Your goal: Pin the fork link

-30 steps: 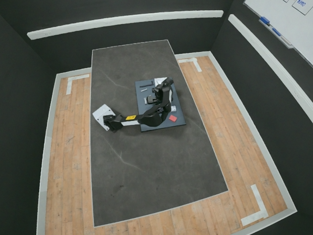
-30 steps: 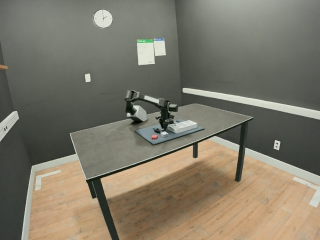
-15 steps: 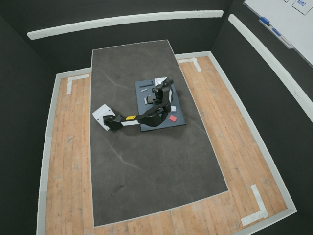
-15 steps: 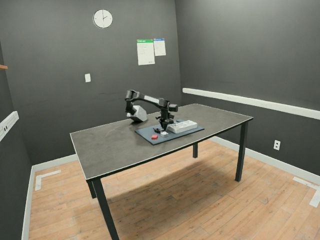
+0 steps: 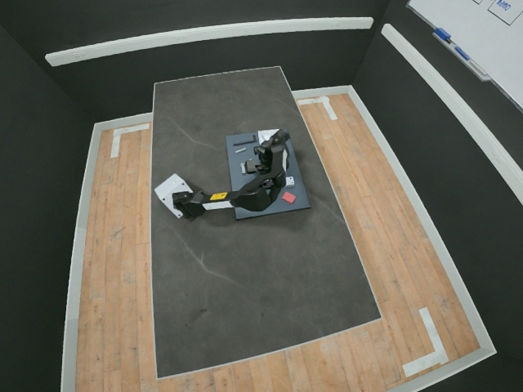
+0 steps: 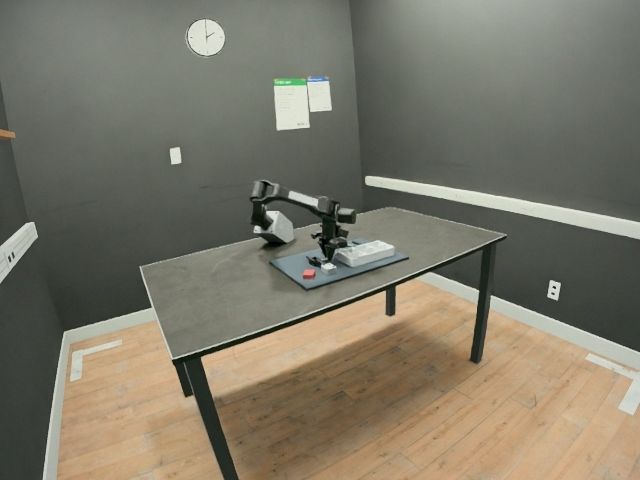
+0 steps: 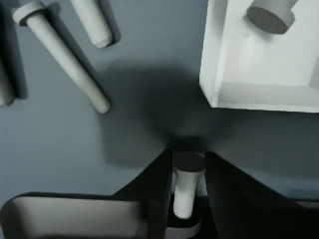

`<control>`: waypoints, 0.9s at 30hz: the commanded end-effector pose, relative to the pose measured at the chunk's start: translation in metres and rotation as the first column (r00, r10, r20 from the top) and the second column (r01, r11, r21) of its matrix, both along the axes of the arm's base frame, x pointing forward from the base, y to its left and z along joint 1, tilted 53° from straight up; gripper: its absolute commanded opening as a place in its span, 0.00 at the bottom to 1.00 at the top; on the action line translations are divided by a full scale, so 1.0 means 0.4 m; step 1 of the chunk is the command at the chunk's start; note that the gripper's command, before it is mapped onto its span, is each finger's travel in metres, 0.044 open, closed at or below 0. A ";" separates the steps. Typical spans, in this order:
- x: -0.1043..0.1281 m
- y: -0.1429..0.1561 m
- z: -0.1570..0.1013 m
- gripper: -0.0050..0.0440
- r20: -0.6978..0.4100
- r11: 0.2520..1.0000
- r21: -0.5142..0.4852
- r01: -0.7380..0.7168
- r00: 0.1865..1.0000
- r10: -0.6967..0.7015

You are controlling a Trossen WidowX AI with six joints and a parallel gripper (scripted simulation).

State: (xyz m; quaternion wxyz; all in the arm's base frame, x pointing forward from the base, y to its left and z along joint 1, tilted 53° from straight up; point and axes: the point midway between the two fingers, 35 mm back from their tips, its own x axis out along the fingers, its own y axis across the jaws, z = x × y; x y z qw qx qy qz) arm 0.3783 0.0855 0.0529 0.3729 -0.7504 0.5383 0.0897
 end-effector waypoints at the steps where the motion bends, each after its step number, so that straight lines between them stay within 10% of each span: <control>1: 0.005 0.012 0.011 0.00 0.018 1.000 0.012 -0.004 1.000 0.004; 27: -0.001 0.009 0.019 0.00 0.011 1.000 0.021 -0.016 1.000 0.016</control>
